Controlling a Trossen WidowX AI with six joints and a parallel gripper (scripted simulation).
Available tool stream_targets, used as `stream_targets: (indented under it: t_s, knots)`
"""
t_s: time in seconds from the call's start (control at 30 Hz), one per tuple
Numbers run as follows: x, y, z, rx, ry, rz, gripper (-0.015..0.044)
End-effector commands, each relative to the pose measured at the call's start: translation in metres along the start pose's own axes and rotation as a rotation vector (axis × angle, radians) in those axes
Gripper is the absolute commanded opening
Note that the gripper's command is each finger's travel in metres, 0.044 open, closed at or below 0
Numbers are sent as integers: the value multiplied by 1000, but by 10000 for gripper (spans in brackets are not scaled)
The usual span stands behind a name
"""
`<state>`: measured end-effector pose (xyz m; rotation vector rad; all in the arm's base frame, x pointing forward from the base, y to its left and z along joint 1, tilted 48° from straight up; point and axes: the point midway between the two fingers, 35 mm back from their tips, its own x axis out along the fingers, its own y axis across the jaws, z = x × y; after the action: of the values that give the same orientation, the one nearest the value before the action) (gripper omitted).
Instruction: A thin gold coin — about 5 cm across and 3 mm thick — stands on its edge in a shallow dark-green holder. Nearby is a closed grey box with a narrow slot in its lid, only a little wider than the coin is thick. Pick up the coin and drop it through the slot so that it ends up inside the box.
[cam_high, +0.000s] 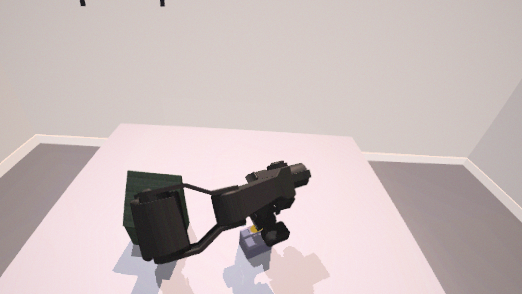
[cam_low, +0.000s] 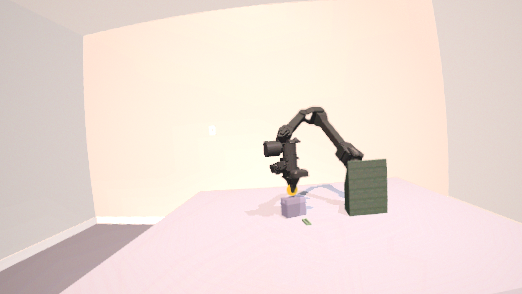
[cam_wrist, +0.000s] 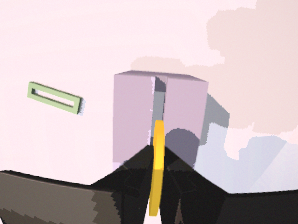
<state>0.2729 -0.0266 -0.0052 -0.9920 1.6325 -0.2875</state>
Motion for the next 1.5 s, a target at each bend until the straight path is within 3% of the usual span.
stream_targets:
  t_s: [0.0,0.47,0.67,0.97,1.23,1.3,1.47]
  knots:
    - [3,-1,0,-2,2,-5,0]
    - [9,-1,-1,-1,2,-5,0]
    - [6,0,0,0,0,0,157]
    - [6,0,0,0,0,0,161]
    - [-14,0,0,-1,0,0,371]
    - [-37,0,-1,-2,2,-3,423]
    - [-49,0,-3,-3,4,-6,440]
